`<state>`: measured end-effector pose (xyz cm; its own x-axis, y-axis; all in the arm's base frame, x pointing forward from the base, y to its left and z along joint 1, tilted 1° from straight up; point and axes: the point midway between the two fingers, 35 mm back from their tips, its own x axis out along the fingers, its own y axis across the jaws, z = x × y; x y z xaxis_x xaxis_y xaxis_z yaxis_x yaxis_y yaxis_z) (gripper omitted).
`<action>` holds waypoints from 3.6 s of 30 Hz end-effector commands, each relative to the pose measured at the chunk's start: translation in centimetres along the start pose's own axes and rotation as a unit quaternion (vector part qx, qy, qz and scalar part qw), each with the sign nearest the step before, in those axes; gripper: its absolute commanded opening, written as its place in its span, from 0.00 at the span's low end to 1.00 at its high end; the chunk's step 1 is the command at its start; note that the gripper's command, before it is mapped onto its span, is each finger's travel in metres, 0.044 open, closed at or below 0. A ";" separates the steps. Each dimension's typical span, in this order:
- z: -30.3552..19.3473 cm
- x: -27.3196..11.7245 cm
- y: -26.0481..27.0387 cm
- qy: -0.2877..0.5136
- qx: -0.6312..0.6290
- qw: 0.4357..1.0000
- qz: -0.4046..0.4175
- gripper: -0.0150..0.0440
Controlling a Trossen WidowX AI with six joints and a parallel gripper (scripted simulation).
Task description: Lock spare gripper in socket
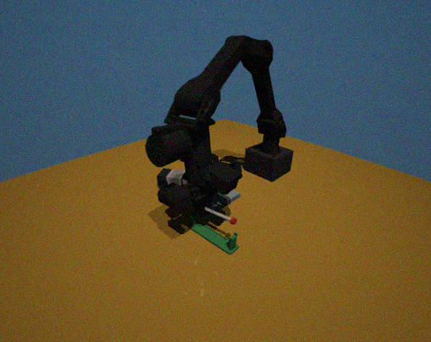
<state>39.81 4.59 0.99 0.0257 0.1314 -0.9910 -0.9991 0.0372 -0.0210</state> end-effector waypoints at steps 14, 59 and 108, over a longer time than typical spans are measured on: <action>-0.4 2.8 0.2 -0.001 -0.001 1.000 -0.005 0.25; -0.5 3.7 0.3 -0.001 -0.002 1.000 -0.007 0.25; -0.4 3.2 0.2 -0.001 -0.002 1.000 -0.010 0.74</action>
<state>39.68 4.58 -2.27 0.0449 0.1329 -0.9901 -0.9985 0.0367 -0.0403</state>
